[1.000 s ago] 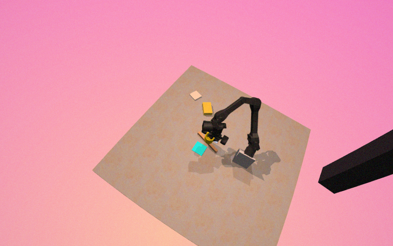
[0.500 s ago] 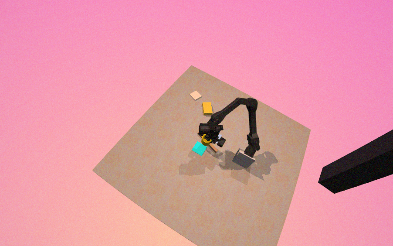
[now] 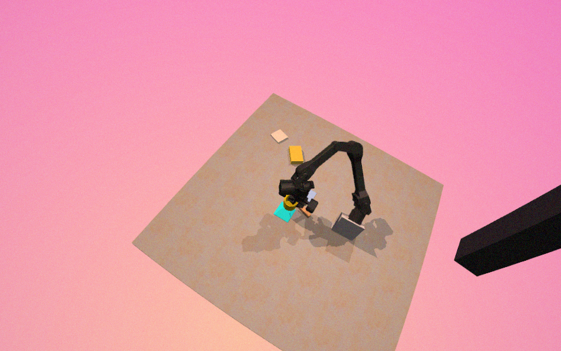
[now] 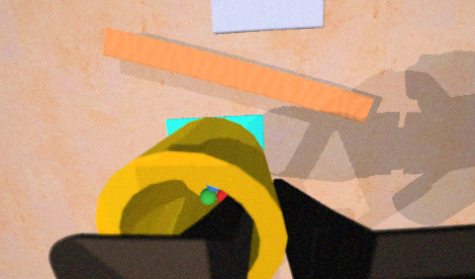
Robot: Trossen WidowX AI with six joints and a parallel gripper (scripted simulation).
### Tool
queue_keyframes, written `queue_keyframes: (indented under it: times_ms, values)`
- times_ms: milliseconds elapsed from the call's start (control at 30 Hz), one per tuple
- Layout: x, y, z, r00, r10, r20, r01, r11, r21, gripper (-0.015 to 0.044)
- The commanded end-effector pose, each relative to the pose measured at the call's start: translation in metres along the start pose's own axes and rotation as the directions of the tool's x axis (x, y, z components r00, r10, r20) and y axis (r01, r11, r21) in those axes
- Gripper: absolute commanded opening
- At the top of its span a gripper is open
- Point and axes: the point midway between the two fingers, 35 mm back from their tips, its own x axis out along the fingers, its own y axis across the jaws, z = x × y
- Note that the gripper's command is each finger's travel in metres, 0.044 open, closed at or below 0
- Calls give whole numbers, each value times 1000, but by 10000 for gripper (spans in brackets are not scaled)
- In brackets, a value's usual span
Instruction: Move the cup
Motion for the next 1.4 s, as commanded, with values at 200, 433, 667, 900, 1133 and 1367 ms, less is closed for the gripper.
queue_keyframes:
  times_ms: [200, 433, 667, 900, 1133, 1367]
  values:
    - [-2, 5, -17, 1000, 2, -4, -2, 1000, 1, 0]
    - [6, 5, -18, 1000, 2, -4, -2, 1000, 1, 0]
    - [18, 6, -19, 1000, 2, -3, -2, 1000, 1, 0]
    - [30, 6, -19, 1000, 3, -3, -3, 1000, 1, 0]
    - [41, 6, -20, 1000, 3, -2, -3, 1000, 1, 0]
    - [43, 6, -20, 1000, 1, -5, -1, 1000, 5, 0]
